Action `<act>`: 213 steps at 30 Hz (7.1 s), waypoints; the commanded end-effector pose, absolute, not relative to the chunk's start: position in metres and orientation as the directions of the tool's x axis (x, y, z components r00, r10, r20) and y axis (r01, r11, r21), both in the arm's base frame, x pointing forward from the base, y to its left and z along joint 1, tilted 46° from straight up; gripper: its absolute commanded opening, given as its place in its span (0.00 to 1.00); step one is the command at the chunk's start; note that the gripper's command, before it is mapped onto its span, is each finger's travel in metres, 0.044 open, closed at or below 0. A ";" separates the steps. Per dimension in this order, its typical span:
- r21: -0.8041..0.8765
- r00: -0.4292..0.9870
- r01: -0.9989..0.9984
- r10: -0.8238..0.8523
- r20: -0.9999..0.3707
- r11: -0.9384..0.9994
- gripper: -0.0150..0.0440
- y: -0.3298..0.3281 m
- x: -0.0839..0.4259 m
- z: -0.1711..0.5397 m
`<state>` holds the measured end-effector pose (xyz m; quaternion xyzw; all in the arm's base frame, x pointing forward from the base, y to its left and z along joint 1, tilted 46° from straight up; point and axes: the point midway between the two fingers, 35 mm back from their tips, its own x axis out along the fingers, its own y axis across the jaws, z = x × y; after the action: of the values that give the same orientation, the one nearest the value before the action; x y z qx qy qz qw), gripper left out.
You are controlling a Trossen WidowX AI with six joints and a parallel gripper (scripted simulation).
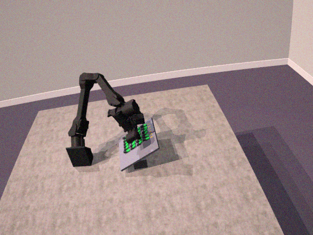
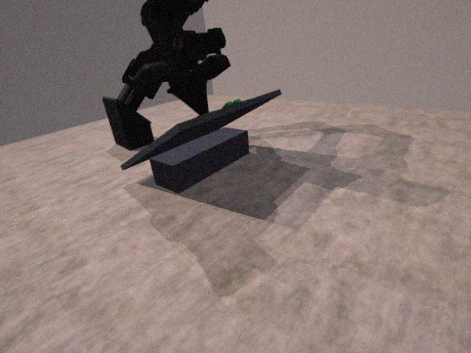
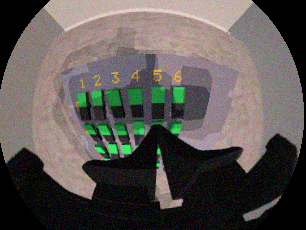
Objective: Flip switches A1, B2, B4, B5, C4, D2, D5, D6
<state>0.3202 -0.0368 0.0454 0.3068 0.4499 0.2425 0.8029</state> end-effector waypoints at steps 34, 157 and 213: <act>0.709 0.510 -0.100 0.648 -0.566 0.698 0.25 -0.032 0.245 0.058; 0.713 0.495 -0.100 0.657 -0.569 0.694 0.25 -0.008 0.211 0.095; 0.714 0.474 -0.103 0.665 -0.577 0.692 0.25 0.032 0.241 0.063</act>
<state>0.2413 0.0321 0.0638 0.3091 0.4516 0.2429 0.8009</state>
